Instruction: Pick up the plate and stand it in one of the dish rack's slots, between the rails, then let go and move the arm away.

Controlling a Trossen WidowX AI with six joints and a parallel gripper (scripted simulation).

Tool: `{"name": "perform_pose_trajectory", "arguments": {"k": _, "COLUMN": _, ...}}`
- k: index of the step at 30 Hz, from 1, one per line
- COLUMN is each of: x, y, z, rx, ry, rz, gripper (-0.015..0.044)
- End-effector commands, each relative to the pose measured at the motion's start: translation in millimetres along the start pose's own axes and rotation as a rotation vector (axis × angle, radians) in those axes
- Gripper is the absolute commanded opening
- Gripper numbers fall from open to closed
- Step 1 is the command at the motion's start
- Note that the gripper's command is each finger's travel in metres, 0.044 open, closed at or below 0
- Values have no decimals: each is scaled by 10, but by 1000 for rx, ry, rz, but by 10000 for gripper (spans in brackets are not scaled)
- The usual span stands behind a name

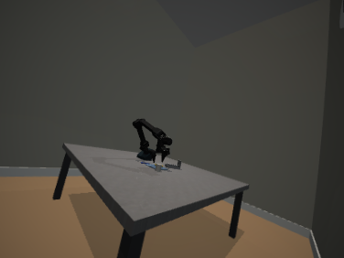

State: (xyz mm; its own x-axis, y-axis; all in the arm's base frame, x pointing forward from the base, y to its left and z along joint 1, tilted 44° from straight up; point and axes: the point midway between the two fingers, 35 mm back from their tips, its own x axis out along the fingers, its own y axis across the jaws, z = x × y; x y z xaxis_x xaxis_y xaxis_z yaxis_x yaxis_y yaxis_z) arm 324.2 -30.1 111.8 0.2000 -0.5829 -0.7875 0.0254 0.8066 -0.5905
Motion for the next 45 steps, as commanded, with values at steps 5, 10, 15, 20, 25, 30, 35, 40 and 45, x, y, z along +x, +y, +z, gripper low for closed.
{"name": "perform_pose_trajectory", "arguments": {"k": 5, "x": -171, "y": 352, "z": -165, "rx": -144, "ry": 34, "rz": -103, "gripper": 400}}
{"name": "perform_pose_trajectory", "arguments": {"k": 10, "x": -160, "y": 351, "z": -164, "rx": -144, "ry": 34, "rz": -103, "gripper": 400}}
{"name": "perform_pose_trajectory", "arguments": {"k": 15, "x": -83, "y": 346, "z": -160, "rx": -144, "ry": 34, "rz": -102, "gripper": 400}}
{"name": "perform_pose_trajectory", "arguments": {"k": 20, "x": -3, "y": 340, "z": -158, "rx": -143, "ry": 34, "rz": -102, "gripper": 400}}
{"name": "perform_pose_trajectory", "arguments": {"k": 25, "x": 76, "y": 332, "z": -158, "rx": -143, "ry": 34, "rz": -102, "gripper": 400}}
{"name": "perform_pose_trajectory", "arguments": {"k": 30, "x": 155, "y": 323, "z": -160, "rx": -143, "ry": 34, "rz": -102, "gripper": 400}}
{"name": "perform_pose_trajectory", "arguments": {"k": 35, "x": 232, "y": 313, "z": -164, "rx": -143, "ry": 34, "rz": -103, "gripper": 400}}
{"name": "perform_pose_trajectory", "arguments": {"k": 40, "x": 309, "y": 302, "z": -170, "rx": -143, "ry": 33, "rz": -104, "gripper": 400}}
{"name": "perform_pose_trajectory", "arguments": {"k": 45, "x": 384, "y": 290, "z": -178, "rx": -144, "ry": 33, "rz": -105, "gripper": 400}}
